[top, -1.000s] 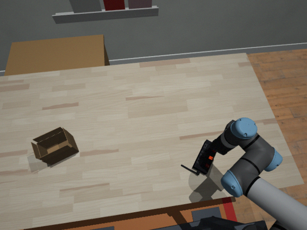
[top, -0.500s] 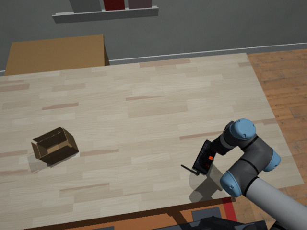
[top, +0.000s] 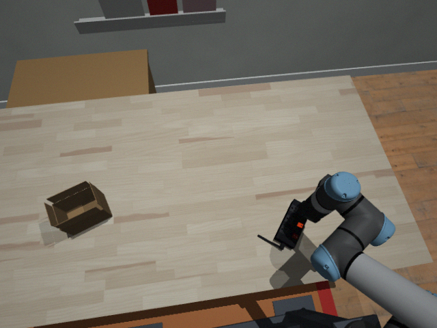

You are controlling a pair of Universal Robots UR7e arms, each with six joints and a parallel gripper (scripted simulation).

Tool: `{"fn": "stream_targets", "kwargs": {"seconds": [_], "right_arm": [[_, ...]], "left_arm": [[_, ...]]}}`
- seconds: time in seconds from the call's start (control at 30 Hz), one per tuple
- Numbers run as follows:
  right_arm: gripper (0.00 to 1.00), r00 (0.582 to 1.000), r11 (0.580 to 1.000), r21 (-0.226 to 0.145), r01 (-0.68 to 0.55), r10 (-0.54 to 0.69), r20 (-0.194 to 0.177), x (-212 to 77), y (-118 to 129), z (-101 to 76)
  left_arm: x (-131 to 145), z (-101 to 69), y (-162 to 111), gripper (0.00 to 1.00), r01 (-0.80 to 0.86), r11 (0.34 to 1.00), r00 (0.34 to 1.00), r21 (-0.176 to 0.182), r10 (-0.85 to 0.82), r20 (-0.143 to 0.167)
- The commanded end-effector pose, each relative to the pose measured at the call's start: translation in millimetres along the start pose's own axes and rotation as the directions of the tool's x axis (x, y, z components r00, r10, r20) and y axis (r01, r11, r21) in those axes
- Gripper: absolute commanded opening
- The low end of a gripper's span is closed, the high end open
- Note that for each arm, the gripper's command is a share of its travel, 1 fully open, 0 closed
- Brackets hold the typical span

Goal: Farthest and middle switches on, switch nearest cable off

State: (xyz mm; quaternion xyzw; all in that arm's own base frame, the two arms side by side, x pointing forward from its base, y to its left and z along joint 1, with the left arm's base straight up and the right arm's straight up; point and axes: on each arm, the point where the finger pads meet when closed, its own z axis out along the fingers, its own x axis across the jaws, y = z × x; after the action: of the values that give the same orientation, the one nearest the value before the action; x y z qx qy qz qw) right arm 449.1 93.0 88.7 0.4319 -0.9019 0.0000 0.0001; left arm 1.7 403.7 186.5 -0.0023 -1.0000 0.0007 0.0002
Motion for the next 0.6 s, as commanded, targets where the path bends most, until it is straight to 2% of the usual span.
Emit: {"fn": "stream_targets", "kwargs": {"seconds": [0.0,0.57], "right_arm": [[0.0,1.0,1.0,0.001,0.0,0.0,0.002,-0.5,-0.2,4.6],[0.0,1.0,1.0,0.001,0.0,0.0,0.002,-0.5,-0.2,16.3]], "left_arm": [[-0.1,-0.5,0.3,1.0,0.0,1.0,1.0,-0.001,0.0,0.0],[-0.1,-0.5,0.3,1.0,0.0,1.0,1.0,-0.001,0.0,0.0]]}}
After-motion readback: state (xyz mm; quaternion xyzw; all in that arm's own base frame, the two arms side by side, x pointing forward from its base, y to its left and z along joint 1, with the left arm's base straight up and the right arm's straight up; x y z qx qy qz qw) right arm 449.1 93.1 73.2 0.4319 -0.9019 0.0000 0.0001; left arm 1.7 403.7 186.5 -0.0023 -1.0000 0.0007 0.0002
